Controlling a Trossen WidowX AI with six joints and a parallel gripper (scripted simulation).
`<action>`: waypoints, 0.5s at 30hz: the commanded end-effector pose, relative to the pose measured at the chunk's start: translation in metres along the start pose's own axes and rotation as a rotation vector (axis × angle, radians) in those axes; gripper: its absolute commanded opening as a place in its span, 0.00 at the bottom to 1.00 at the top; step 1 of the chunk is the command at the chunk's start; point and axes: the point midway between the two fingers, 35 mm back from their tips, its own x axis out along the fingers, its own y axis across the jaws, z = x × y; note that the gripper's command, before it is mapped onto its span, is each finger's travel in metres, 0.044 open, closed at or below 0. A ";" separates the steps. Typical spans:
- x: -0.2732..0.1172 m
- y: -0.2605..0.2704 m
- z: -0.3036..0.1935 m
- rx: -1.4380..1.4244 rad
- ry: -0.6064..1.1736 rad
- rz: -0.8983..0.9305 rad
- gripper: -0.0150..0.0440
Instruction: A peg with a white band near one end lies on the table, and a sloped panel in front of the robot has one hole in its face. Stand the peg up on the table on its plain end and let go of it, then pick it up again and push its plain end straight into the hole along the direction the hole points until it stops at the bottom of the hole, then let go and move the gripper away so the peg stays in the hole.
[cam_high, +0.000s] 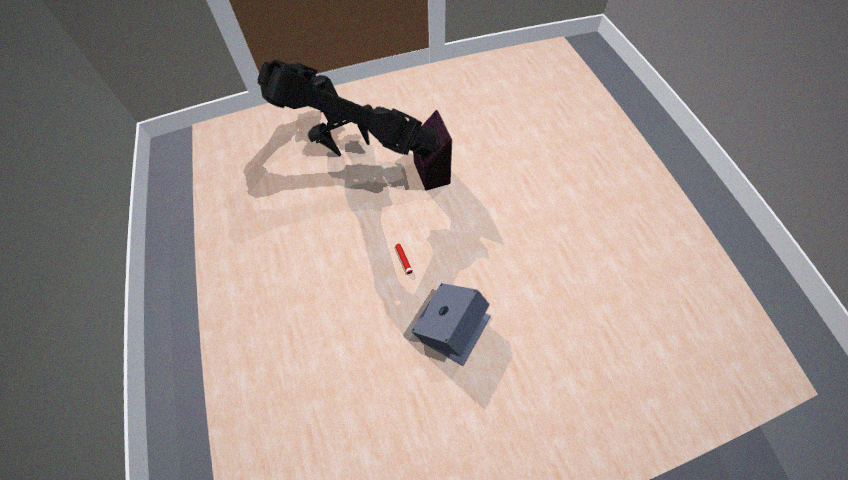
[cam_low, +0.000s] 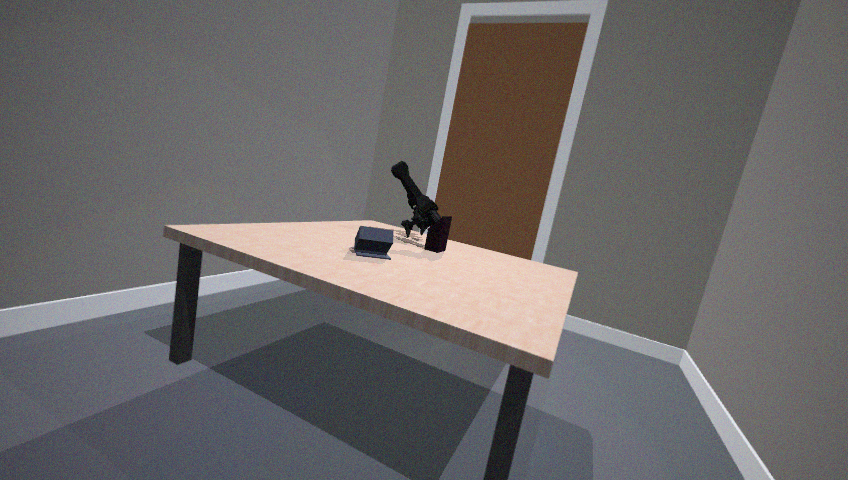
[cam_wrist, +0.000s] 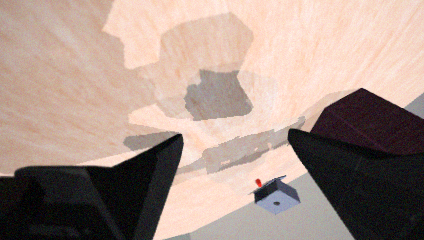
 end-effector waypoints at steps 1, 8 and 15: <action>-0.002 0.007 0.001 -0.084 -0.039 -0.010 1.00; -0.005 0.016 0.001 -0.205 -0.094 -0.030 1.00; -0.008 0.026 0.000 -0.326 -0.150 -0.050 1.00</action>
